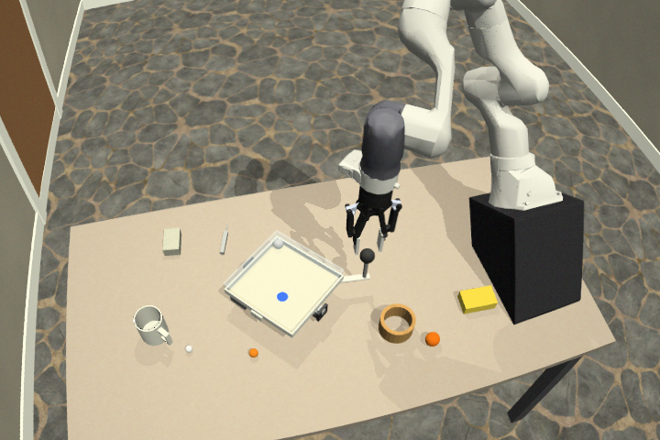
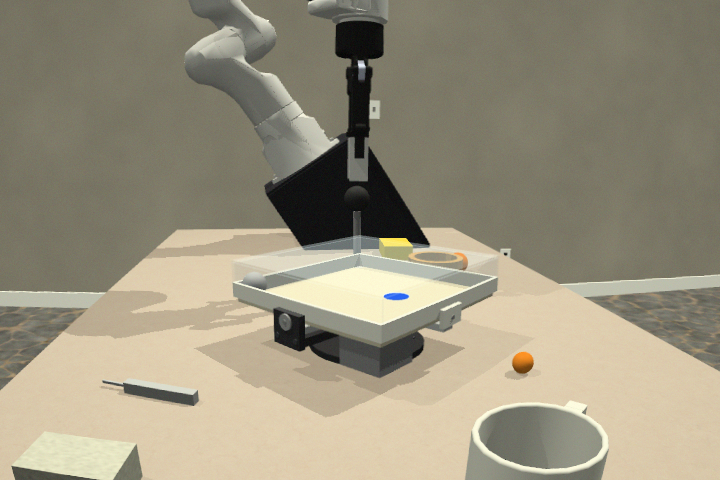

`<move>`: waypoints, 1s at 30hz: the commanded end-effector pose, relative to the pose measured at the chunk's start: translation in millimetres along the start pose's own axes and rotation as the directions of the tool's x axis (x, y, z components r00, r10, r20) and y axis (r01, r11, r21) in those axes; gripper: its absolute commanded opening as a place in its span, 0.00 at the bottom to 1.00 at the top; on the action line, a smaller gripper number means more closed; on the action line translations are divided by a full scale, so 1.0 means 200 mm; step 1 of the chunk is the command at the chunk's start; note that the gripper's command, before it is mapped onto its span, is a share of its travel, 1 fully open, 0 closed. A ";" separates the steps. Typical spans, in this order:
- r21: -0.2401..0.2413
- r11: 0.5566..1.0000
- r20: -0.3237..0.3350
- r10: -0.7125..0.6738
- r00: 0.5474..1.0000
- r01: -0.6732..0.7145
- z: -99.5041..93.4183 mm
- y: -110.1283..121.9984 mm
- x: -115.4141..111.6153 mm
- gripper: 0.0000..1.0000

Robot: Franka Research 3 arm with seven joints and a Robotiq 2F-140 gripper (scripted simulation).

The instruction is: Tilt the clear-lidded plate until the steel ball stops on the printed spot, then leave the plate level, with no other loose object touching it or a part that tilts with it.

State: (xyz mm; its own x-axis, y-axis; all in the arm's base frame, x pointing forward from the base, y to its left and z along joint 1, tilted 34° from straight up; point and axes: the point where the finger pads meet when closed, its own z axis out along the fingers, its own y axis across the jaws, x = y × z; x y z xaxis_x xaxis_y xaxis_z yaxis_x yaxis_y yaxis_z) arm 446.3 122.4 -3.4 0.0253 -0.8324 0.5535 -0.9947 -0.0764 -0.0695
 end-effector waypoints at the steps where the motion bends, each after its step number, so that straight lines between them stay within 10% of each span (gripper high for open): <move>1: -0.004 1.000 -0.002 0.007 1.000 -0.007 0.00 0.01 0.00 0.36; 30: -0.002 1.000 0.000 0.005 1.000 -0.005 0.06 0.01 0.00 0.36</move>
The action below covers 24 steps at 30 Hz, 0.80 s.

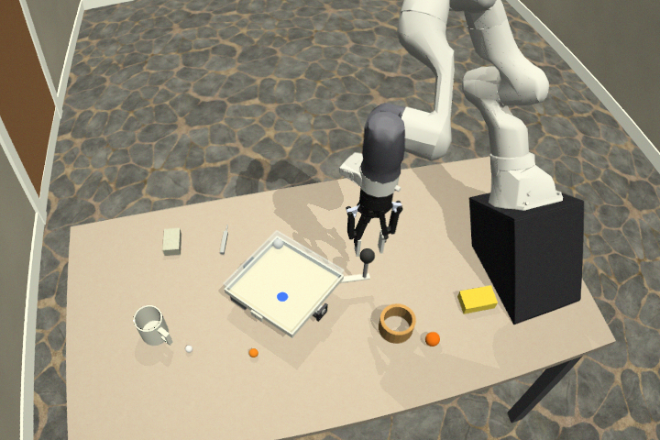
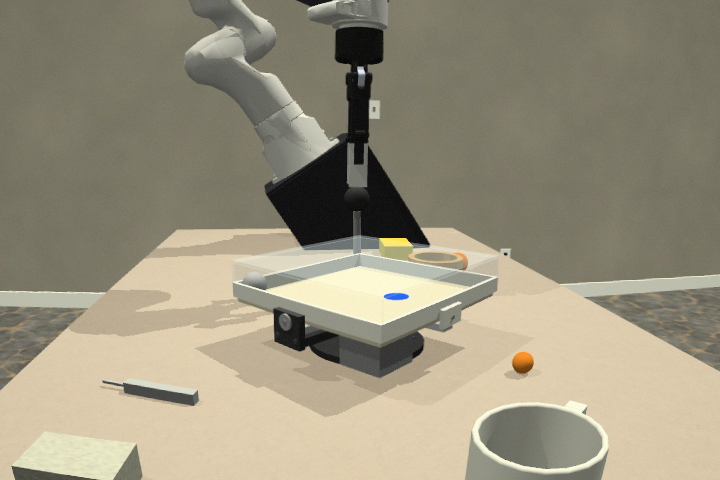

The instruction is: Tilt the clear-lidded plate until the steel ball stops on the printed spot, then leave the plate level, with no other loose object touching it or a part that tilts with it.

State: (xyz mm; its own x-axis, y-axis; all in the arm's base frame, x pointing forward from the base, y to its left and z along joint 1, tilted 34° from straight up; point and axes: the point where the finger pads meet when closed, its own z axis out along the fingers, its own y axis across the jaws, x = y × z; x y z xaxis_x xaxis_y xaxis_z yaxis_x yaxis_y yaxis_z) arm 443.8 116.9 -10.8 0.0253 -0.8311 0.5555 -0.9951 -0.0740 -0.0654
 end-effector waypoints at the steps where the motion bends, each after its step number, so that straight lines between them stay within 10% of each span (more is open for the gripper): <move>1: 0.003 1.000 0.002 0.006 1.000 -0.006 0.02 0.00 0.00 0.36; 24: 0.003 1.000 0.002 0.006 1.000 -0.006 0.09 0.00 0.00 0.36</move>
